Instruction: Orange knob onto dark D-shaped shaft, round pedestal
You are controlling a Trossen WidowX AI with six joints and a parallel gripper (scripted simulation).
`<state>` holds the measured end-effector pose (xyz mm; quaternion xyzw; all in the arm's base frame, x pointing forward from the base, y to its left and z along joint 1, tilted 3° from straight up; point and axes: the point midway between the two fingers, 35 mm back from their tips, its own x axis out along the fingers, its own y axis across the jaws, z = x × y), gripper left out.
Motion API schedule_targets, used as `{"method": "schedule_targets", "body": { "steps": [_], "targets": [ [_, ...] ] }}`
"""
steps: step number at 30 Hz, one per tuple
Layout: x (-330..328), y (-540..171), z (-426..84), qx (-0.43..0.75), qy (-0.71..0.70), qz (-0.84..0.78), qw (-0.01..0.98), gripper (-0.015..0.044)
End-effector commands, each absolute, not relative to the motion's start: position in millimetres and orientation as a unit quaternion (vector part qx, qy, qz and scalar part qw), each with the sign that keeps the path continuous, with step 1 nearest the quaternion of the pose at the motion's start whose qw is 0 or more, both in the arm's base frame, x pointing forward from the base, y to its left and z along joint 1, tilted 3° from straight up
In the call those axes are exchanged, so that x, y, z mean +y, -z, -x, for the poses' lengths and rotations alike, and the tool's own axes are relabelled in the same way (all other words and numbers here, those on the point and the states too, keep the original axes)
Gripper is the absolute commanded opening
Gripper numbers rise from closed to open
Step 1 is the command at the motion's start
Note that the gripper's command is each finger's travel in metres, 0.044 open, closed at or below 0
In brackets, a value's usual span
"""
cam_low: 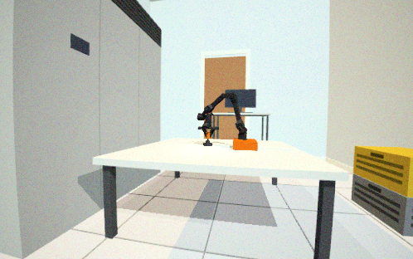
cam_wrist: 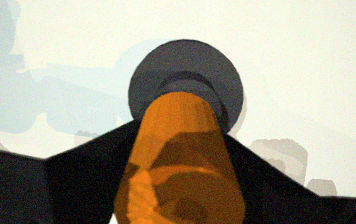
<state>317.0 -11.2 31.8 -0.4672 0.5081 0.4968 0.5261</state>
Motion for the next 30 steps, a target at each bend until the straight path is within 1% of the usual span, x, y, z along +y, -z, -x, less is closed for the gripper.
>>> {"method": "schedule_targets", "body": {
  "steps": [1,30],
  "targets": [
    [-11.9,-33.2,-321.4,0.505,-0.496,0.472,0.525,0.0000],
    [-11.8,-35.4,-320.1,0.505,-0.496,0.472,0.525,0.0000]
  ]
}}
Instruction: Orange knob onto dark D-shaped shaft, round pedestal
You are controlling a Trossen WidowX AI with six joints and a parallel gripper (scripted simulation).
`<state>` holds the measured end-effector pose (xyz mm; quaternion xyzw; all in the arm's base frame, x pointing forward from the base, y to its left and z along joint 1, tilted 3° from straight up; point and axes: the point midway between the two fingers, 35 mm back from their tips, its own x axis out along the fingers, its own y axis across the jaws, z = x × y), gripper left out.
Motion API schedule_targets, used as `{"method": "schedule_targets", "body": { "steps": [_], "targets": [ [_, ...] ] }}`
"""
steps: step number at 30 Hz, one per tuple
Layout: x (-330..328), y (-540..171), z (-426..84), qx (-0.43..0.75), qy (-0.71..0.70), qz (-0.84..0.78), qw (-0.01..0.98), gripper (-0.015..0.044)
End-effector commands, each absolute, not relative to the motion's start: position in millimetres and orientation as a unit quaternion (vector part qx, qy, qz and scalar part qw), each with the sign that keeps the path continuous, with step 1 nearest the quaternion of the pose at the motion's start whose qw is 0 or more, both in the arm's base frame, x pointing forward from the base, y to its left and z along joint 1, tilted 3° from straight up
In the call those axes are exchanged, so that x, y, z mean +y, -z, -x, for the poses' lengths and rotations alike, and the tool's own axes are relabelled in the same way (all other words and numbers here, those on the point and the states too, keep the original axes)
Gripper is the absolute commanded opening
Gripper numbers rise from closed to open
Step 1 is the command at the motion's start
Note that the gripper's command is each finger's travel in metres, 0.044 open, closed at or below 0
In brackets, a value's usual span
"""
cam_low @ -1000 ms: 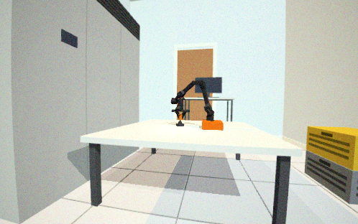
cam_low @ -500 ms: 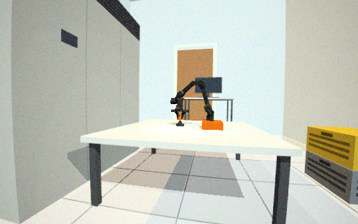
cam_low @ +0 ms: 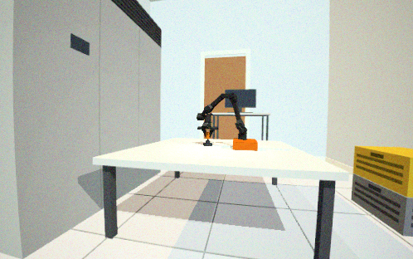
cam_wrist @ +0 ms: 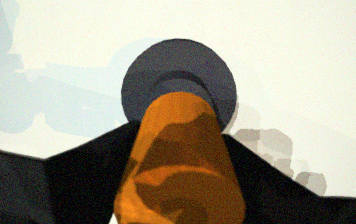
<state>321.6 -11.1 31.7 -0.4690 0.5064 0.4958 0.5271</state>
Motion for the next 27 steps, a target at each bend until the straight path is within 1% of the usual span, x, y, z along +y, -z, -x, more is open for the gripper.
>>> {"method": "schedule_targets", "body": {
  "steps": [1,8,27],
  "targets": [
    [-11.8,-35.4,-320.0,0.503,-0.498,0.474,0.523,0.0000],
    [-11.9,-35.1,-315.3,0.451,-0.546,0.524,0.473,0.0000],
    [-11.8,-32.5,-316.9,0.451,-0.546,0.524,0.473,0.0000]
  ]
}}
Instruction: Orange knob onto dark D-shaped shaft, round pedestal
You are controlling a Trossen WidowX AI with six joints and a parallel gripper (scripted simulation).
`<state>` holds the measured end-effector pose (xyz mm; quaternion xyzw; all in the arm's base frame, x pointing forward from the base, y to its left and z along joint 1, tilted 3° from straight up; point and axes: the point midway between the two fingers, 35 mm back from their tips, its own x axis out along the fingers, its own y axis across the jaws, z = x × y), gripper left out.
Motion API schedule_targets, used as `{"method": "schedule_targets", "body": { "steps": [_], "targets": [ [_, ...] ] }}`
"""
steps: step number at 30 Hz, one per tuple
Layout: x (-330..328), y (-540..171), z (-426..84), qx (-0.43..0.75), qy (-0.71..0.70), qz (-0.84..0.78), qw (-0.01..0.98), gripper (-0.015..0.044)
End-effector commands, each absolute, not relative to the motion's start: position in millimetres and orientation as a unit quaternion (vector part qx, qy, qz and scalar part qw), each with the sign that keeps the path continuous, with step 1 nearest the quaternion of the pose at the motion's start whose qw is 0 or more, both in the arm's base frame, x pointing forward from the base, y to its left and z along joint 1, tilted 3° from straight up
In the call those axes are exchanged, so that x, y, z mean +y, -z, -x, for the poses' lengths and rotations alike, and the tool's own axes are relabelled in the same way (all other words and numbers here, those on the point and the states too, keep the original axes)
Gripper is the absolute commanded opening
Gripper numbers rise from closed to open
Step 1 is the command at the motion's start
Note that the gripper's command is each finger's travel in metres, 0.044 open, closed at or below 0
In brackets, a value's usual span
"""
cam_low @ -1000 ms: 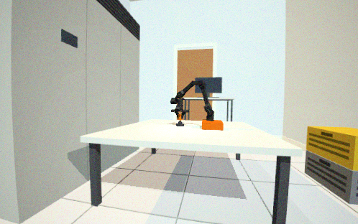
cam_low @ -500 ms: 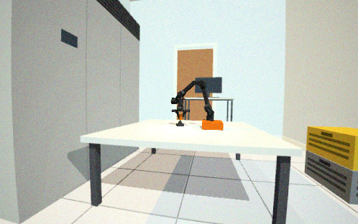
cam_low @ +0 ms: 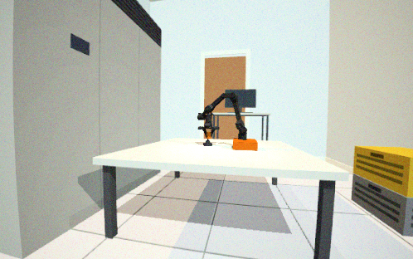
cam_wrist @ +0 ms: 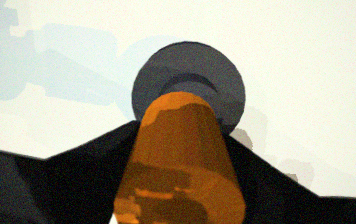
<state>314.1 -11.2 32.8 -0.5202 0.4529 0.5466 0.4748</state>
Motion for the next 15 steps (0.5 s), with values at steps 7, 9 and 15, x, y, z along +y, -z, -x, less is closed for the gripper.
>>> {"method": "schedule_targets", "body": {
  "steps": [7,9,15],
  "targets": [
    [-12.0,-34.1,-320.9,0.451,-0.546,0.524,0.473,0.0000],
    [-12.0,-34.8,-322.8,0.451,-0.546,0.524,0.473,0.0000],
    [-11.7,-31.3,-323.9,0.451,-0.546,0.524,0.473,0.0000]
  ]
}}
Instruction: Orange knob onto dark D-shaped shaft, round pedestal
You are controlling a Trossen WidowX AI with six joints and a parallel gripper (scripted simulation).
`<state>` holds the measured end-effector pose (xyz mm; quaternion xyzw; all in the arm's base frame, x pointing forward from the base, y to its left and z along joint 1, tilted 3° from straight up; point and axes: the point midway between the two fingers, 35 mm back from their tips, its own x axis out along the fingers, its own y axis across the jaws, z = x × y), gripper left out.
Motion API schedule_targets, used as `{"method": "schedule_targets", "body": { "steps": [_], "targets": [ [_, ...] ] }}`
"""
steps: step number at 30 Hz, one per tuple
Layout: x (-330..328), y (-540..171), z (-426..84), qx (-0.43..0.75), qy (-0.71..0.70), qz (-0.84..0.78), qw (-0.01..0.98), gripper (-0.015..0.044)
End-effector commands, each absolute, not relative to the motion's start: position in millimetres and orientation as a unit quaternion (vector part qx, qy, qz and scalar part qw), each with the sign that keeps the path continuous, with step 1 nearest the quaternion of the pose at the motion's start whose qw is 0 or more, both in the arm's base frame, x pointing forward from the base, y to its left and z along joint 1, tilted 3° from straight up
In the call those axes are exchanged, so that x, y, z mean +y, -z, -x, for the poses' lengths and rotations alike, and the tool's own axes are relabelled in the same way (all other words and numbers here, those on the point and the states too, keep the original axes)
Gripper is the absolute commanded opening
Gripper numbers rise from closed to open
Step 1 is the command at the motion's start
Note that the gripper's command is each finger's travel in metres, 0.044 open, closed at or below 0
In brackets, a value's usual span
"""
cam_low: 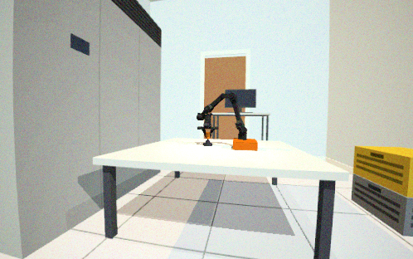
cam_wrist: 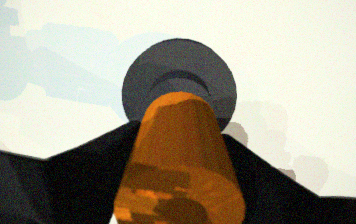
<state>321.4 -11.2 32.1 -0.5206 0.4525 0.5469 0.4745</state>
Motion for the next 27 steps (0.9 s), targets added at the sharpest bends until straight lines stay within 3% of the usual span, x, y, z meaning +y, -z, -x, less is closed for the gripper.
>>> {"method": "schedule_targets", "body": {
  "steps": [1,19,27],
  "targets": [
    [-11.6,-30.9,-323.7,0.451,-0.546,0.524,0.473,0.0000],
    [-11.9,-35.4,-320.2,0.451,-0.546,0.524,0.473,0.0000],
    [-11.9,-35.0,-315.7,0.392,-0.590,0.570,0.417,0.0000]
  ]
}}
